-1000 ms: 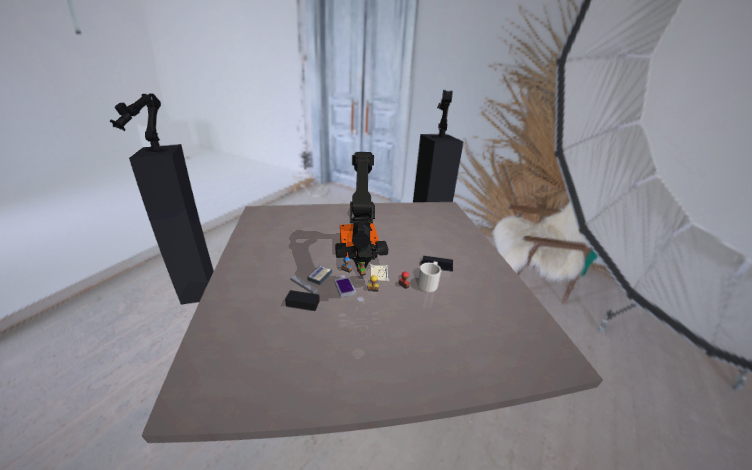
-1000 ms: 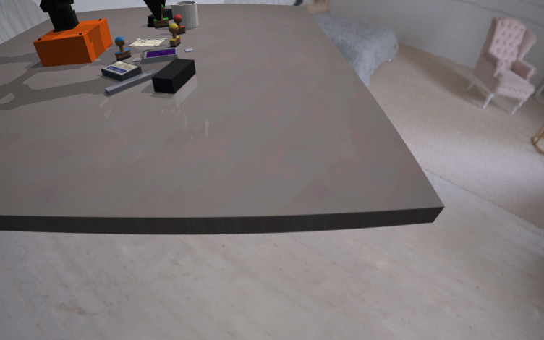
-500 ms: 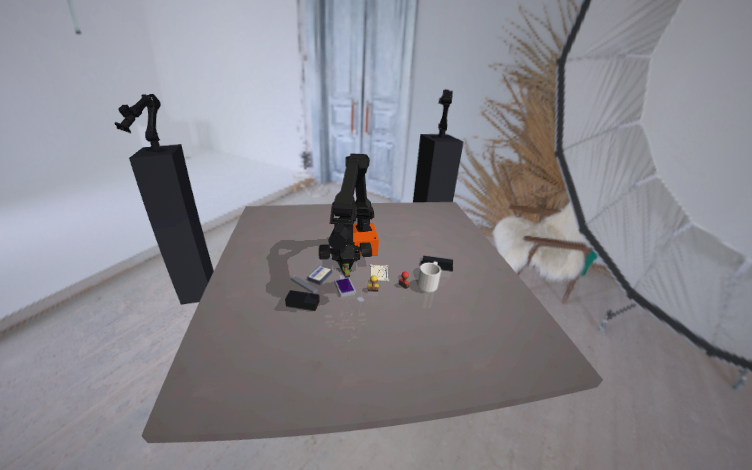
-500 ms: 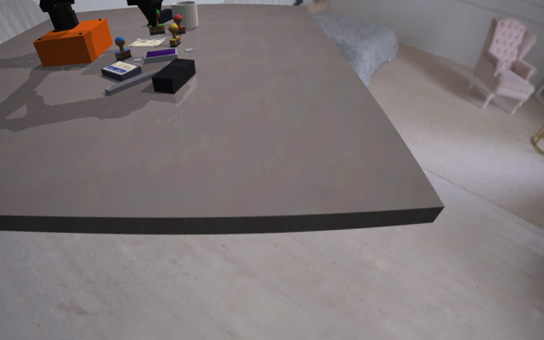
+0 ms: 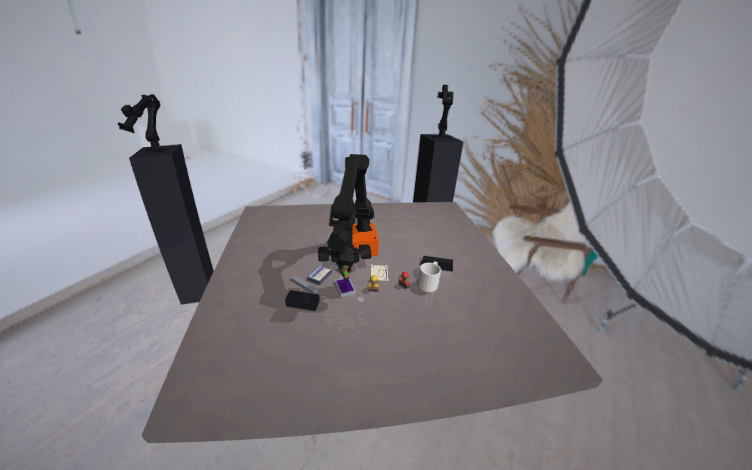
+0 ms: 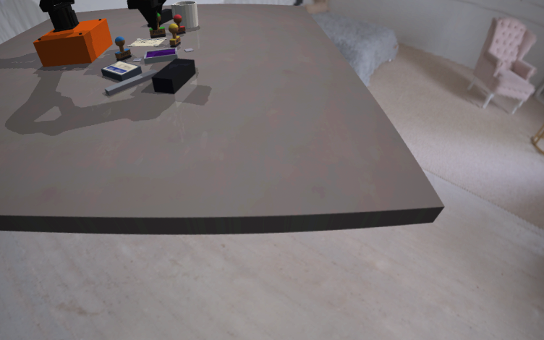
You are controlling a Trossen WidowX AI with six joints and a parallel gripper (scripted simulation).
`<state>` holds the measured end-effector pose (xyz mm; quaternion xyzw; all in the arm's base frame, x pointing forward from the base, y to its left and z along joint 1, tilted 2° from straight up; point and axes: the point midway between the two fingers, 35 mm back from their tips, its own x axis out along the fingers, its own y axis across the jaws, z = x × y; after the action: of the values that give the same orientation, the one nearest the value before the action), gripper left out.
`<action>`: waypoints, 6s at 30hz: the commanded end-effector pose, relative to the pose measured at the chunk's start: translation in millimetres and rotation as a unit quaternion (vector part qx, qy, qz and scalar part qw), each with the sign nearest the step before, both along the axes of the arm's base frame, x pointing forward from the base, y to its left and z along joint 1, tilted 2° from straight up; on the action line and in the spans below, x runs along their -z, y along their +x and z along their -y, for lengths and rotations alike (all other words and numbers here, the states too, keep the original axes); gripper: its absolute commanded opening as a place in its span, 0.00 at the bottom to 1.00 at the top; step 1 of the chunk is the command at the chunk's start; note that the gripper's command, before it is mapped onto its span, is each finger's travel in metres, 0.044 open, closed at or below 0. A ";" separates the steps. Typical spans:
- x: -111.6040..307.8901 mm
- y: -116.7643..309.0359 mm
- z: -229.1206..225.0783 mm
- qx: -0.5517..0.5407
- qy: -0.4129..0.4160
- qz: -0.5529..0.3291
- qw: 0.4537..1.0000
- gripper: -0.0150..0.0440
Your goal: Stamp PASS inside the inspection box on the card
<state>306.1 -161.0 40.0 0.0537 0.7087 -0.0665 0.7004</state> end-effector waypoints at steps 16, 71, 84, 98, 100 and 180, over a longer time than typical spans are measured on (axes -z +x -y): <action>12.8 0.3 1.4 -0.002 -0.002 0.000 1.000 0.25; 45.5 -1.1 2.0 0.002 -0.002 0.000 1.000 0.25; 47.9 -1.1 2.1 0.002 -0.002 0.000 1.000 0.25; 48.9 -1.2 2.1 0.002 -0.002 0.000 1.000 0.25; 49.5 -1.2 2.1 0.002 -0.002 0.000 1.000 0.25; 13.4 0.1 1.4 0.002 -0.002 0.001 1.000 0.25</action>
<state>304.5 -161.4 17.8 0.0558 0.7111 -0.0666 0.6977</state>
